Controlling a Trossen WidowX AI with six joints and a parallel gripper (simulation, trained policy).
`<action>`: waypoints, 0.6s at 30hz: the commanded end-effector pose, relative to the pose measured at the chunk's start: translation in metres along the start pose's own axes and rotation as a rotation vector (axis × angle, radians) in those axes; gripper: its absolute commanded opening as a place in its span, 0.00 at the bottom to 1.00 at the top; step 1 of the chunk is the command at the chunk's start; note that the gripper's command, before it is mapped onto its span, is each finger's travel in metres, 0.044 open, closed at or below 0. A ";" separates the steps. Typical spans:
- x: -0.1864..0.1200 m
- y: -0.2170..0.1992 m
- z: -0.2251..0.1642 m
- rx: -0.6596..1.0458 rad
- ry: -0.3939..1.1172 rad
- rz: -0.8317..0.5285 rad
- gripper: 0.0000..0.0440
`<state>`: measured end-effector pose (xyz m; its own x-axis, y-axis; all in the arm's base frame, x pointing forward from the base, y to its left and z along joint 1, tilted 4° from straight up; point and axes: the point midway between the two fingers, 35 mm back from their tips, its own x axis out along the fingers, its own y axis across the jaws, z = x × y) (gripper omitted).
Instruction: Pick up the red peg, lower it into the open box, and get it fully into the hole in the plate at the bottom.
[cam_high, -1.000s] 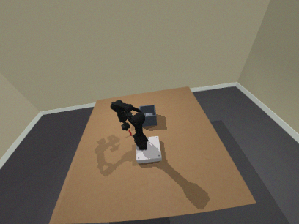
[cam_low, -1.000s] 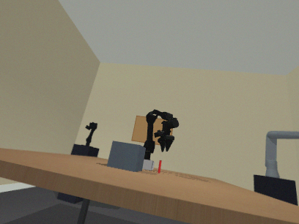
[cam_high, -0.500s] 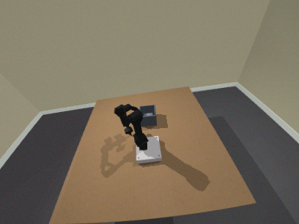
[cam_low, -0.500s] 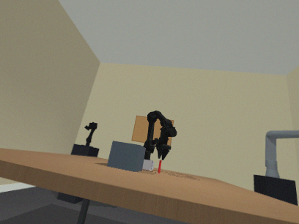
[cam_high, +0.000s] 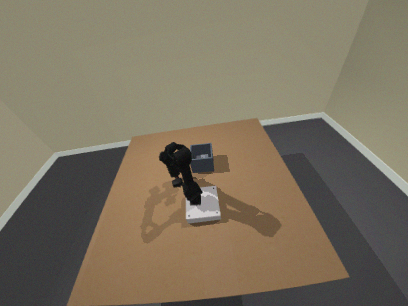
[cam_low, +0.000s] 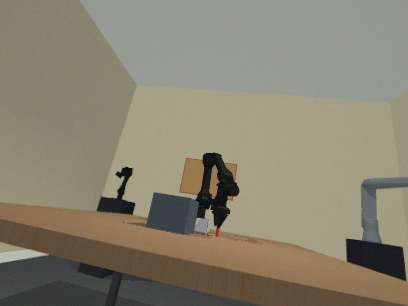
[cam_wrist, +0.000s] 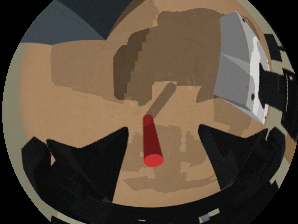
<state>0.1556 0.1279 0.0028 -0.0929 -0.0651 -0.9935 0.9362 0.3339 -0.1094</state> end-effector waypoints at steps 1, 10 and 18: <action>0.009 0.003 0.000 0.008 -0.002 0.001 0.67; 0.021 0.015 -0.007 -0.020 0.020 0.019 0.16; 0.012 0.028 -0.012 -0.021 0.052 0.070 0.02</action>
<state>0.1705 0.1424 -0.0185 -0.0653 -0.0199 -0.9977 0.9311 0.3584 -0.0680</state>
